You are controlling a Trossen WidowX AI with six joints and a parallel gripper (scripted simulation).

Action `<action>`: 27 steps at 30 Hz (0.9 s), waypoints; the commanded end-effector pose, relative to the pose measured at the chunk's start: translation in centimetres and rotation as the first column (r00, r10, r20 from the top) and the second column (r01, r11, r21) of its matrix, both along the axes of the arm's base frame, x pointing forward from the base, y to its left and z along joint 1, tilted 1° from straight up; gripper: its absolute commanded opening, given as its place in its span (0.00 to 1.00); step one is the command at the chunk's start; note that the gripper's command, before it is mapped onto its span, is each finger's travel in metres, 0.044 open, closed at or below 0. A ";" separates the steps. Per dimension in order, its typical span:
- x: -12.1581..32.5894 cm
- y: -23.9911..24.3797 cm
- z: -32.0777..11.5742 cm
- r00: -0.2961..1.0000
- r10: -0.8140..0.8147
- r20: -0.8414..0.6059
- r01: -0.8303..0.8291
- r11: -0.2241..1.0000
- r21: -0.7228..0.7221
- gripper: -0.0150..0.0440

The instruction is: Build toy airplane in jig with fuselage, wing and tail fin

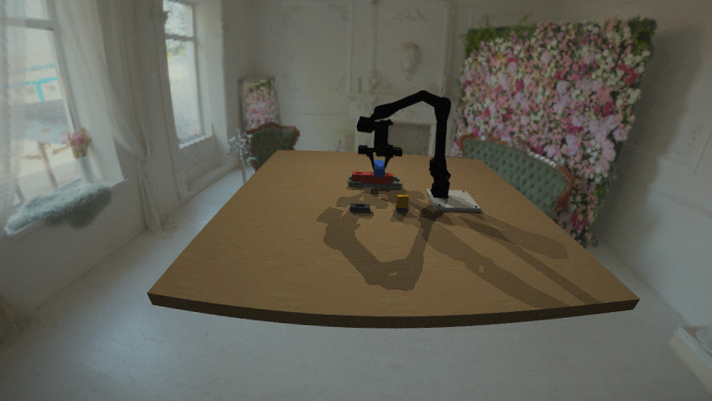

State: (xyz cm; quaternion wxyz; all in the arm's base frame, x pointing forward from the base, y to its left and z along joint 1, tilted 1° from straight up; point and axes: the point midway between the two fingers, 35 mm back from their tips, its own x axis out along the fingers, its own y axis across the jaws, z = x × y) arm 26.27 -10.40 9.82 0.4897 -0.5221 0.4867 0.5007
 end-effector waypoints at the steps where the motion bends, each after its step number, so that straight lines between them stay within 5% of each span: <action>1: 0.0 -0.1 0.0 1.000 0.003 0.000 -0.003 1.000 -0.004 0.58; 20: 0.0 0.0 0.0 1.000 0.000 0.000 0.000 1.000 0.000 0.53; 25: 0.0 0.0 0.0 1.000 0.000 0.000 0.000 1.000 0.000 0.31; 27: 0.0 0.0 0.0 1.000 0.000 0.000 0.000 1.000 0.000 0.39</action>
